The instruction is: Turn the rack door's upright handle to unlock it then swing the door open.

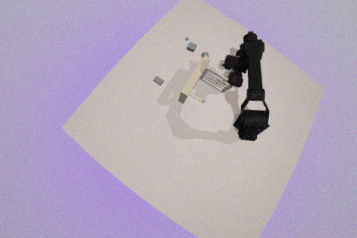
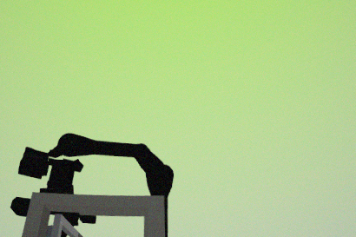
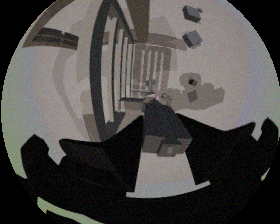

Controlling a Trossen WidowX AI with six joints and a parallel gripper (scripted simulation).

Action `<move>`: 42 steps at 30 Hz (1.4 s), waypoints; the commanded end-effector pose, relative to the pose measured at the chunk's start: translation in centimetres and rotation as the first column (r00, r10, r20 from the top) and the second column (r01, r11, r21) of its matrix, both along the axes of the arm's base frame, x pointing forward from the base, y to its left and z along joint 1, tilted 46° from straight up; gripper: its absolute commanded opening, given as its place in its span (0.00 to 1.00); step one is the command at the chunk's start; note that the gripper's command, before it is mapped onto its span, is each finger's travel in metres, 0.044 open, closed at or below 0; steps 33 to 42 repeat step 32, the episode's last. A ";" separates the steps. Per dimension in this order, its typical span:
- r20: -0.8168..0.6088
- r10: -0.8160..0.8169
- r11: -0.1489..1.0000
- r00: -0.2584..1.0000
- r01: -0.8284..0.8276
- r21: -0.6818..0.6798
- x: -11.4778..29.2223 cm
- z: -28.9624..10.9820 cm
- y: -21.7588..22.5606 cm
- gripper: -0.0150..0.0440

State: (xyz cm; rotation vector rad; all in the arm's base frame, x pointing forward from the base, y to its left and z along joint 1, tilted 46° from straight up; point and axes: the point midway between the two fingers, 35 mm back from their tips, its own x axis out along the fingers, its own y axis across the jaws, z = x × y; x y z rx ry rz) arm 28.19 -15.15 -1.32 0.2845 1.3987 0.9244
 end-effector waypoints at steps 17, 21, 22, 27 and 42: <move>0.011 -0.033 0.999 0.999 0.033 -0.024 0.3 1.6 -1.6 0.75; 0.013 -0.044 0.999 0.999 0.044 -0.031 0.3 2.2 -2.2 0.75; 0.014 -0.046 0.998 0.999 0.047 -0.033 0.3 2.3 -2.3 0.75; 0.017 -0.060 0.997 0.998 0.060 -0.042 0.4 3.0 -2.9 0.75; 0.020 -0.073 0.996 0.997 0.074 -0.051 0.4 3.6 -3.5 0.75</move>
